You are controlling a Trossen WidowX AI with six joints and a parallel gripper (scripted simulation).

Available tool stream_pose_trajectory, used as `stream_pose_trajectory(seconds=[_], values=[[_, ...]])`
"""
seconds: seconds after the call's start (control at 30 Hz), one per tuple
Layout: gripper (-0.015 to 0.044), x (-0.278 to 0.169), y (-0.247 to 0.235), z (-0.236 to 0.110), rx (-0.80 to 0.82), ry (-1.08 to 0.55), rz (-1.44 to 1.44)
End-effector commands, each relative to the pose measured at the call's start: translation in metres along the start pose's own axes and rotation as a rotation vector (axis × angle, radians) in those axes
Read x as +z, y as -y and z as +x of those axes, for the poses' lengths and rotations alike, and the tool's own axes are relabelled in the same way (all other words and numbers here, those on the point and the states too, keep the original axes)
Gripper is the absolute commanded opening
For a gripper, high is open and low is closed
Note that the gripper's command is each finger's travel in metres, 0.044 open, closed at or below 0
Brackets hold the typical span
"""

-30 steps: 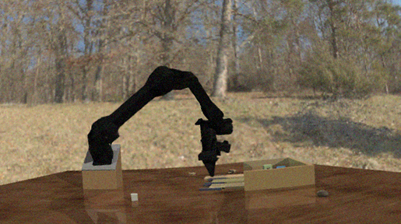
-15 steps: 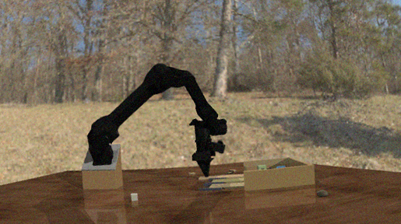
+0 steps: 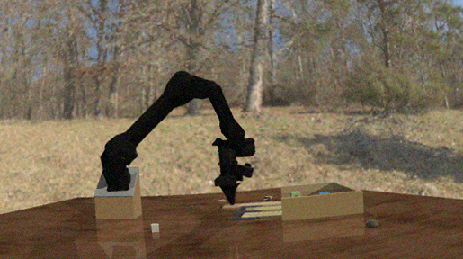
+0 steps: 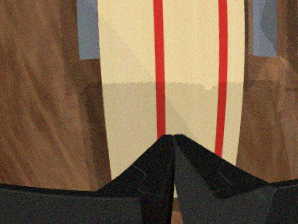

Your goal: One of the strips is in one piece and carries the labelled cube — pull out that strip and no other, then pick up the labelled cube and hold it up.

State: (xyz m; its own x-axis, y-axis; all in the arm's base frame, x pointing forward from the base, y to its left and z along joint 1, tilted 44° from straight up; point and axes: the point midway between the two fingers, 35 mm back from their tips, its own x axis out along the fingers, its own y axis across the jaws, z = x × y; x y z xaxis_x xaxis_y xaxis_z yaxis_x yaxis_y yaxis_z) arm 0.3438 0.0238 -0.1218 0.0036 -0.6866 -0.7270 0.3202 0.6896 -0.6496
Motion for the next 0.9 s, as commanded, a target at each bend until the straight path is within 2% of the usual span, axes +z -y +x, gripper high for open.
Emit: stream_pose_trajectory(seconds=[0.0, 0.87], values=[[0.0000, -0.015, 0.003, 0.007, -0.008, -0.028, -0.005], [0.0000, -0.054, 0.002, 0.006, -0.007, -0.030, -0.007]])
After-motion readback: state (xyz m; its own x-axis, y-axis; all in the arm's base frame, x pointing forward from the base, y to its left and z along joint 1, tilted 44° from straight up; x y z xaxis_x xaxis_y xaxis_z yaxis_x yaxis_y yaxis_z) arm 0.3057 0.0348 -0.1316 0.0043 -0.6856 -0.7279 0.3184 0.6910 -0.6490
